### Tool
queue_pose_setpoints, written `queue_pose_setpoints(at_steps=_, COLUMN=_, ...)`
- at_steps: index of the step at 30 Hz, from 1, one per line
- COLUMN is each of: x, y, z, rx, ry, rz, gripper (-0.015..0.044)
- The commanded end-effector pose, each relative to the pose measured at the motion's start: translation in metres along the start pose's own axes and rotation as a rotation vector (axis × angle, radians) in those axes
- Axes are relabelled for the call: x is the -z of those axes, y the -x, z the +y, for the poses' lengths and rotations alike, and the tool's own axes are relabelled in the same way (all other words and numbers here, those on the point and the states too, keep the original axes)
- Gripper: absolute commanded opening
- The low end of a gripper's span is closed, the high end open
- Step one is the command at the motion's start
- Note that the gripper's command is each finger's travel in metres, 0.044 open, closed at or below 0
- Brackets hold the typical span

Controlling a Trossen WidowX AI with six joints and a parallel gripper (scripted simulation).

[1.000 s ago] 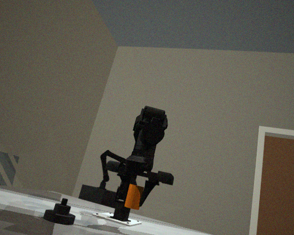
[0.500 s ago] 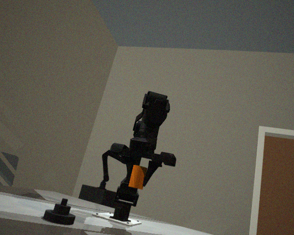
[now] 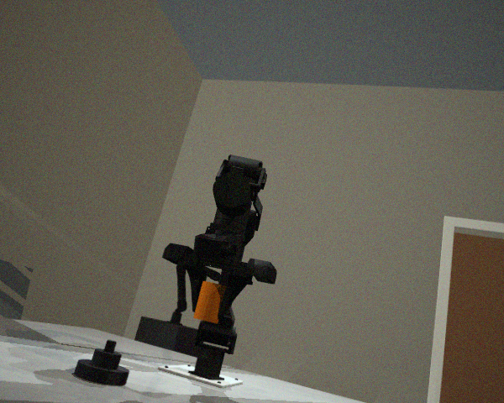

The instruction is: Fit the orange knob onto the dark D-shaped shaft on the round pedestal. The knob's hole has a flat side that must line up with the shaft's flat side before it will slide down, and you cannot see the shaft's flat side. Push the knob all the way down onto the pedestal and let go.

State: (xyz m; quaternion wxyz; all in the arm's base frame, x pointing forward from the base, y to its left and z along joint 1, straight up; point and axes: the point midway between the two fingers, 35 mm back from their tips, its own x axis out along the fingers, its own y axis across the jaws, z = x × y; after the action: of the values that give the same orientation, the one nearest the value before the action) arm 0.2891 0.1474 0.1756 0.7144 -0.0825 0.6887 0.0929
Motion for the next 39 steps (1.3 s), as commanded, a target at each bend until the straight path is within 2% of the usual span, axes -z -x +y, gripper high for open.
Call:
queue_pose_setpoints(at_steps=1, x=-0.003, y=-0.004, z=-0.013, rx=0.001, ry=0.005, rz=-0.002, gripper=0.0)
queue_pose_setpoints(at_steps=39, x=-0.006, y=-0.036, z=-0.134, rx=0.015, ry=0.006, rz=-0.001, gripper=0.0)
